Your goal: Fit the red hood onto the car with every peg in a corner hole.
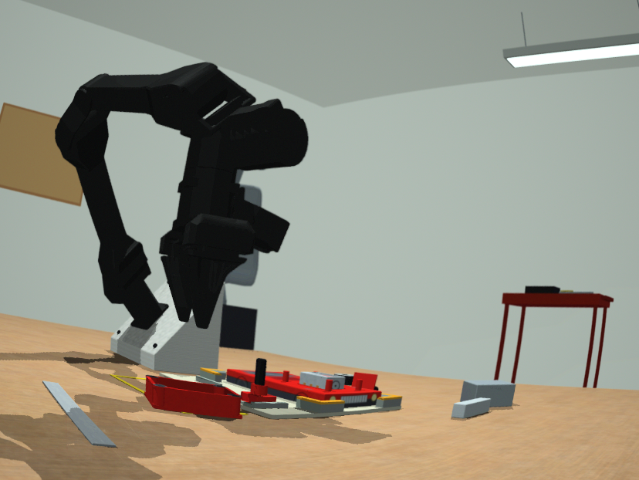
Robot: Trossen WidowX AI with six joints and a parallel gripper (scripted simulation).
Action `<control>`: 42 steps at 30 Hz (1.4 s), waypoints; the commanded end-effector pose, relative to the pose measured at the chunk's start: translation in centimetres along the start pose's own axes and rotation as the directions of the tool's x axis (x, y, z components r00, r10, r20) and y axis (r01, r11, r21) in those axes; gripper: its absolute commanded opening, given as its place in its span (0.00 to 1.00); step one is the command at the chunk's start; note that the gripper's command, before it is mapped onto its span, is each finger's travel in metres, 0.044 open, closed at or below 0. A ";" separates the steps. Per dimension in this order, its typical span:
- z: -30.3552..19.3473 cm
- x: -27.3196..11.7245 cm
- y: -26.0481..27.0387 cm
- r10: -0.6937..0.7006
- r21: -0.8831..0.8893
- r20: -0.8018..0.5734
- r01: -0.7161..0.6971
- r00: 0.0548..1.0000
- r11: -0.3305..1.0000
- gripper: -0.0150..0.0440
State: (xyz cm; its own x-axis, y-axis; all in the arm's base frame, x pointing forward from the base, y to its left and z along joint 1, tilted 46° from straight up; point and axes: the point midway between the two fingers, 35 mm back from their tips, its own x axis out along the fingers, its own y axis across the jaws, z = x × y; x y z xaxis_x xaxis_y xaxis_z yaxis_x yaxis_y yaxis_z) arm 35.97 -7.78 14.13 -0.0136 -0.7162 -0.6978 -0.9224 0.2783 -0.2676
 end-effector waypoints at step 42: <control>0.1 4.2 -0.3 0.000 -0.004 -0.005 0.000 1.000 1.000 1.00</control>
State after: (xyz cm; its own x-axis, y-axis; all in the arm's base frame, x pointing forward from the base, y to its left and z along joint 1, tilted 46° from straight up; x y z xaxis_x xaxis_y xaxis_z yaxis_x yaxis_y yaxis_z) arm 36.27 -10.57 11.49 -0.0126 -0.7165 -0.6974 -0.9219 0.2785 -0.2695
